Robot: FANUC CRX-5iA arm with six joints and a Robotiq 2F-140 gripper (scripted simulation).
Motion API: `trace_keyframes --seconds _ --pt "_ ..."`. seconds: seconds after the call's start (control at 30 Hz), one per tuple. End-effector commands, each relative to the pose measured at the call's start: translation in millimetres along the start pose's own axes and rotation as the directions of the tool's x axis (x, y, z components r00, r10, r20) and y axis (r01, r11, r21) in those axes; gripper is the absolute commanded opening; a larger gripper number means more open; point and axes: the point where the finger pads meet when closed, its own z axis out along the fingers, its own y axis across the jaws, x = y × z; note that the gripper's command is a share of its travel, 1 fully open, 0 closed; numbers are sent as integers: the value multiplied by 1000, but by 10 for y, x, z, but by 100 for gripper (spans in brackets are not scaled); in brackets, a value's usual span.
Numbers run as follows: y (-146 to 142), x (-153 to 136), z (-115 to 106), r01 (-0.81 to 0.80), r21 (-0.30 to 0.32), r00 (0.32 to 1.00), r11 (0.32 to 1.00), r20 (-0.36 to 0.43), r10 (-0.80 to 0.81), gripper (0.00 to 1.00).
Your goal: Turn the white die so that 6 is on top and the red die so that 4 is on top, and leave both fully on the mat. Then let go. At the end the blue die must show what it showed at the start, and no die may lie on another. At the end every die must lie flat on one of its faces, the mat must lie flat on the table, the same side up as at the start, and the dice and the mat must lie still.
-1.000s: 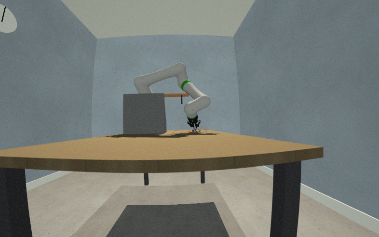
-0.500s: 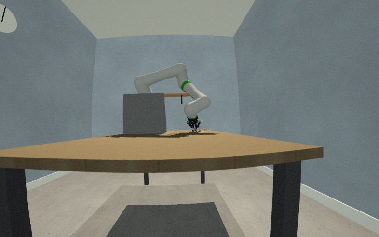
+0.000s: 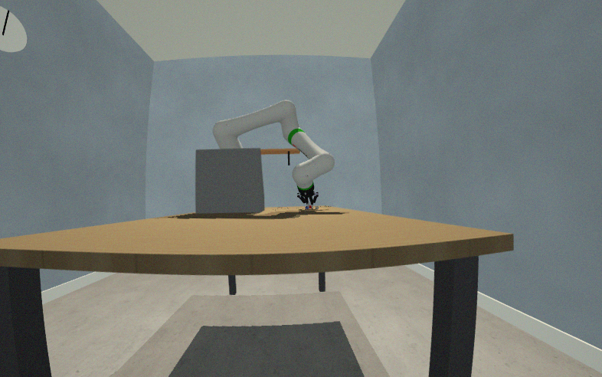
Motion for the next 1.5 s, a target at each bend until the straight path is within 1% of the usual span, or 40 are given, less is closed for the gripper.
trace_keyframes --seconds 0.0,0.57,0.6,0.67,0.7,0.87,0.9,1.03,1.07,1.47 --pt "-1 0 -2 0 0 1000 1000 0 0 7" --pt "-1 0 -2 0 0 1000 1000 0 0 7" --pt "-1 0 -2 0 0 1000 1000 0 0 9" --pt "-1 0 -2 0 0 1000 1000 0 0 9" --pt "-1 0 -2 0 0 1000 1000 0 0 11" --pt "-1 0 -2 0 0 1000 1000 0 0 14" --pt "-1 0 -2 0 0 1000 1000 0 0 16" --pt "-1 0 -2 0 0 1000 1000 0 0 16" --pt "-1 0 -2 0 0 1000 1000 0 0 19" --pt "-1 0 -2 0 0 1000 1000 0 0 19"
